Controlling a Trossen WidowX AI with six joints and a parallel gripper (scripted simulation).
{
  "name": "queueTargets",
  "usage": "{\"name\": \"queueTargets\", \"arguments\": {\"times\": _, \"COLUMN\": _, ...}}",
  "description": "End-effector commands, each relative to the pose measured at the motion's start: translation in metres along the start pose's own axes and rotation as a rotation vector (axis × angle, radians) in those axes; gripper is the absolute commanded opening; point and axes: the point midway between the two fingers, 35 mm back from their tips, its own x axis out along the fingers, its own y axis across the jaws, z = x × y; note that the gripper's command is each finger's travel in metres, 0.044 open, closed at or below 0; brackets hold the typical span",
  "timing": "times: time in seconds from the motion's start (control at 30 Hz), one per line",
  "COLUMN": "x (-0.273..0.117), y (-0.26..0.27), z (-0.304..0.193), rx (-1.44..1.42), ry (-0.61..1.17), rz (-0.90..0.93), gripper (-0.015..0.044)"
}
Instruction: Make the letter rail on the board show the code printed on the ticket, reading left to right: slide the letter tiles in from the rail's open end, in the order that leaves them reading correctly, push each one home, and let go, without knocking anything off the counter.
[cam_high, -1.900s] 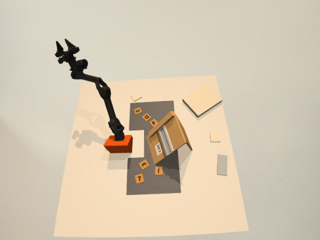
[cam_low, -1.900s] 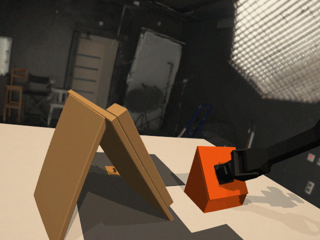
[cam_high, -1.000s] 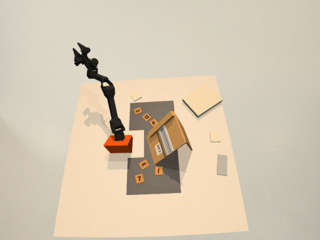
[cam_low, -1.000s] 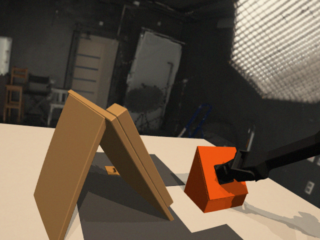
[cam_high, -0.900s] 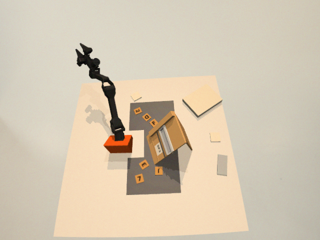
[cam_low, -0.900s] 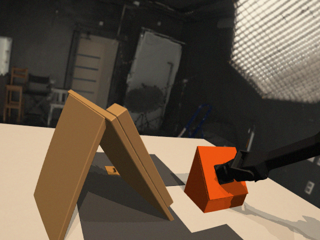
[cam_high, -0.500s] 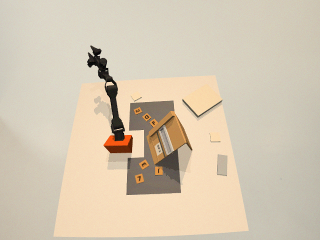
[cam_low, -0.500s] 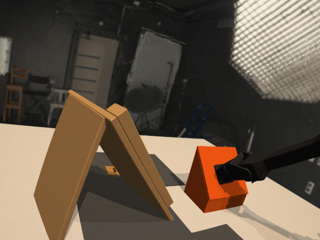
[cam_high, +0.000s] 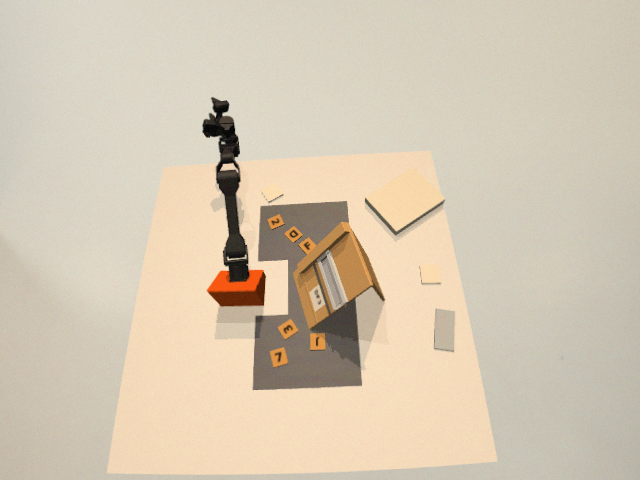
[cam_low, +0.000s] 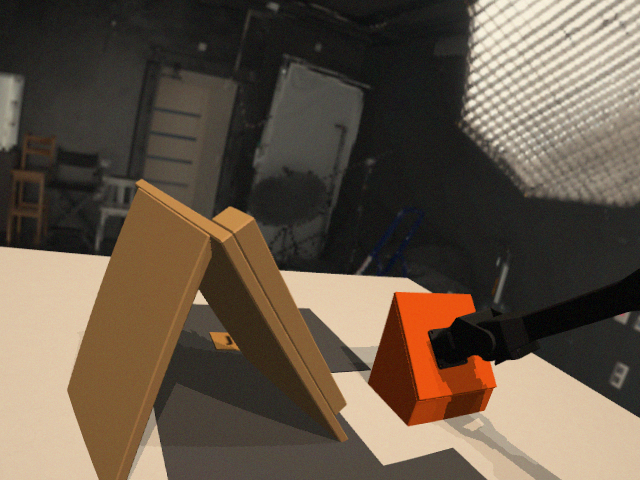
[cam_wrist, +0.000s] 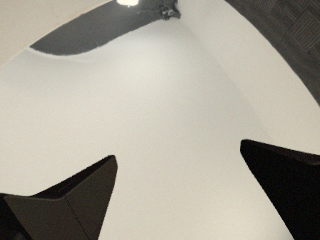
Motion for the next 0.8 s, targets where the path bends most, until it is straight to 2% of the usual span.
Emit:
{"name": "queueTargets", "arguments": {"times": 0.0, "x": -0.012, "y": 0.001, "z": -0.028, "rx": -0.018, "ry": 0.052, "rz": 0.044, "gripper": 0.0440}}
{"name": "queueTargets", "arguments": {"times": 0.4, "x": -0.070, "y": 0.000, "z": -0.127, "rx": -0.076, "ry": 0.272, "rz": 0.187, "gripper": 0.0440}}
{"name": "queueTargets", "arguments": {"times": 0.77, "x": -0.146, "y": -0.021, "z": -0.209, "rx": -0.114, "ry": 0.511, "rz": 0.290, "gripper": 0.0440}}
